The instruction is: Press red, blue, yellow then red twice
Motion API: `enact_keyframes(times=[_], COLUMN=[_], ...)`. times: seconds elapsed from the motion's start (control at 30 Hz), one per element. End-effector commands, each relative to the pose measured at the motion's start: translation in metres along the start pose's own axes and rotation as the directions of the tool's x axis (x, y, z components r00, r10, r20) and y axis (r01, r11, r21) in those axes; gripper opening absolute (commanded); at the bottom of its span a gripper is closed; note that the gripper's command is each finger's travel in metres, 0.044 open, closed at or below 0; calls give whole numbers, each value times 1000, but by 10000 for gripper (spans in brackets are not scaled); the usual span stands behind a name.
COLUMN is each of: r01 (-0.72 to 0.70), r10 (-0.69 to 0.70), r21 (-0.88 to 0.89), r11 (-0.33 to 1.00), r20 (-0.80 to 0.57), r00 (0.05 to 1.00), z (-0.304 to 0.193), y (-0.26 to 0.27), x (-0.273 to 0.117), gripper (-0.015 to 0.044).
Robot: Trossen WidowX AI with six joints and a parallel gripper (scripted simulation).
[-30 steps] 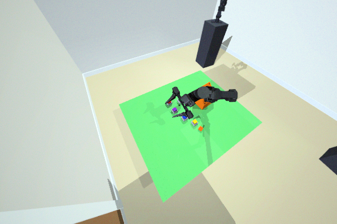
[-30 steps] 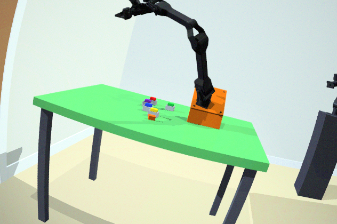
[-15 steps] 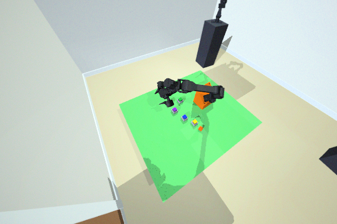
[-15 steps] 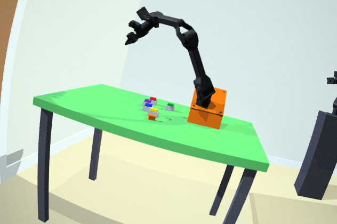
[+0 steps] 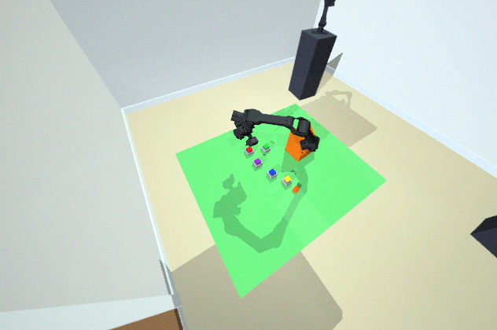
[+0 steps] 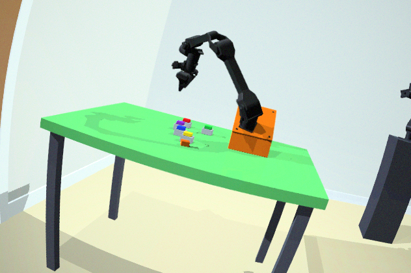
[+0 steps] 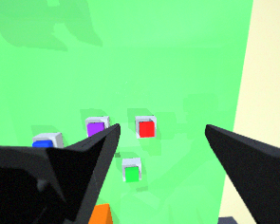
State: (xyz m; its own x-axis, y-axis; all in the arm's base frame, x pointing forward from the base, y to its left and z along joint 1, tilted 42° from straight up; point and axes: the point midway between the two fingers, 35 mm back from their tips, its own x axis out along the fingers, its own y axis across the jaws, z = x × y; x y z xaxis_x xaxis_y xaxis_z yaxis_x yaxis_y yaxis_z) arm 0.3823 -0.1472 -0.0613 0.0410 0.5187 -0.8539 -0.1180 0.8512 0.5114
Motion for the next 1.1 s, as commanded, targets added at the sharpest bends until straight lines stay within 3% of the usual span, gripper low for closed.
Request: enact_keyframes(times=[0.0,0.23,0.43,0.73,1.07], r01=[-159,-166,-168,-168,-168], r10=[160,167,169,169,169], r21=[15,16,16,16,16], r11=[987,986,986,986,986], r20=[-141,-146,-145,-145,-145], r00=[977,975,975,975,975], z=[-55,-57,-65,-66,-66], y=[-5,-5,5,6,6], x=[38,40,98,100,100], gripper=[400,400,242,20,20])
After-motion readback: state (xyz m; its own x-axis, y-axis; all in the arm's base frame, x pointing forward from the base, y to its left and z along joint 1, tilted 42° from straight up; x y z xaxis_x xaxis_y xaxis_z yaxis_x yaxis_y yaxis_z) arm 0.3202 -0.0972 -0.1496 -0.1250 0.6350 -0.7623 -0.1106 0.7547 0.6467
